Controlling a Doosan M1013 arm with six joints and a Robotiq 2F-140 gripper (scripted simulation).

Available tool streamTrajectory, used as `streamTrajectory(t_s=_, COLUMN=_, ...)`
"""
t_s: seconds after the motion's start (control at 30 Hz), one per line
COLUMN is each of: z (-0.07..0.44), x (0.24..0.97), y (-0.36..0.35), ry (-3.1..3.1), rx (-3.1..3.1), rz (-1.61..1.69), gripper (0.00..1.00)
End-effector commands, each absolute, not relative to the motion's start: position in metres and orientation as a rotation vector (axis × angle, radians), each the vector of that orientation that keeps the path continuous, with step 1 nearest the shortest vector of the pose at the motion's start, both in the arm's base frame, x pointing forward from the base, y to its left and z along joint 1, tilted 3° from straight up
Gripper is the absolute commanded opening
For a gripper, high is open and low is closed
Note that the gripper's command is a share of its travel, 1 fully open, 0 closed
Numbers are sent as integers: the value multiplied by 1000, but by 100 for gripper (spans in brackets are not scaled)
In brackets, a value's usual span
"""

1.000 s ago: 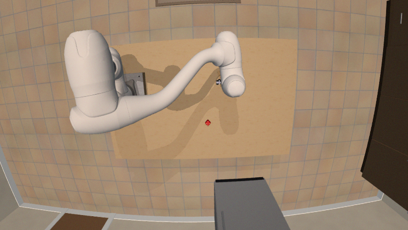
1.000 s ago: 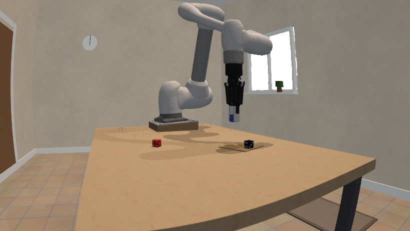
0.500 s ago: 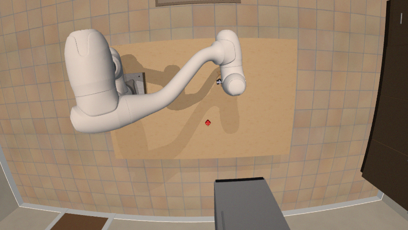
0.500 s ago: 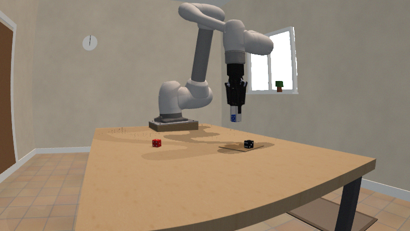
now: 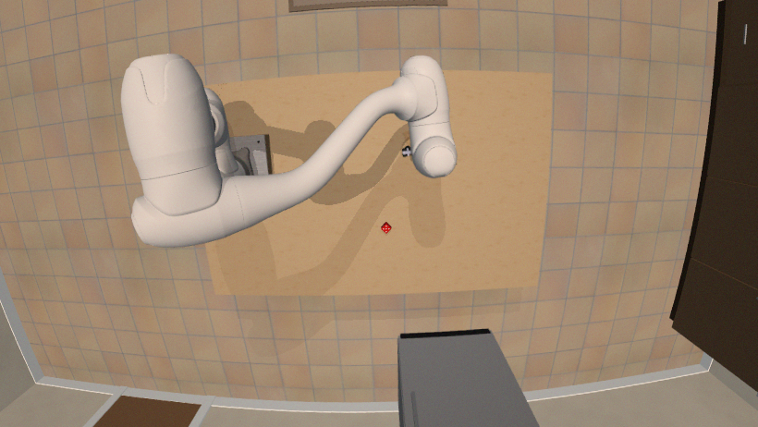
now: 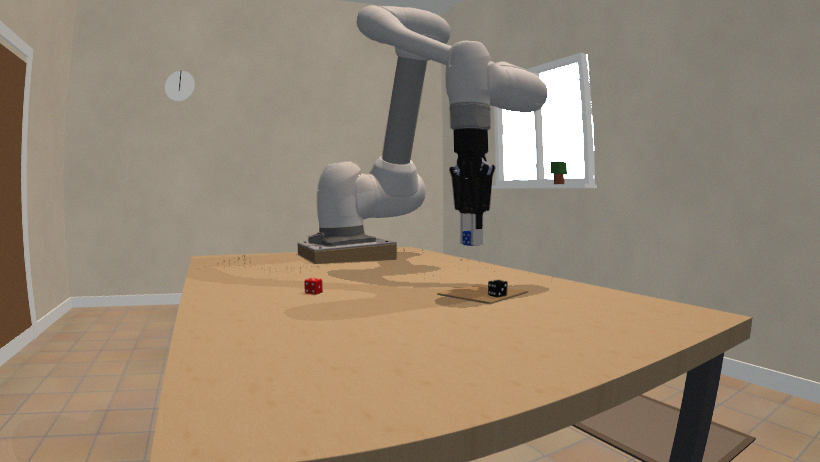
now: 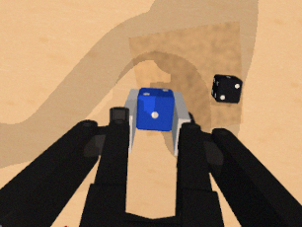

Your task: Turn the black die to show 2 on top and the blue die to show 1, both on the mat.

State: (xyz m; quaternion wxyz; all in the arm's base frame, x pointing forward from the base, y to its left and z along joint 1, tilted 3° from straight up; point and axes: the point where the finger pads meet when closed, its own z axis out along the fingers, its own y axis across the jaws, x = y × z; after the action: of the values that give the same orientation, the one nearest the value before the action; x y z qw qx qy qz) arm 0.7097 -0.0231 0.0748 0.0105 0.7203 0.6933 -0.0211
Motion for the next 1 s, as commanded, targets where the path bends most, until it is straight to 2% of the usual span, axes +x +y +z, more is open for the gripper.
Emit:
streamTrajectory(t_s=0.0, z=70, x=710, y=-23, ry=2164, rx=2248, rz=-65, gripper=24)
streamTrajectory(t_s=0.43, z=14, x=709, y=-26, ry=2164, rx=2248, rz=-65, gripper=24)
streamTrajectory(t_s=0.97, z=-17, x=709, y=-28, ry=2164, rx=2248, rz=-65, gripper=24)
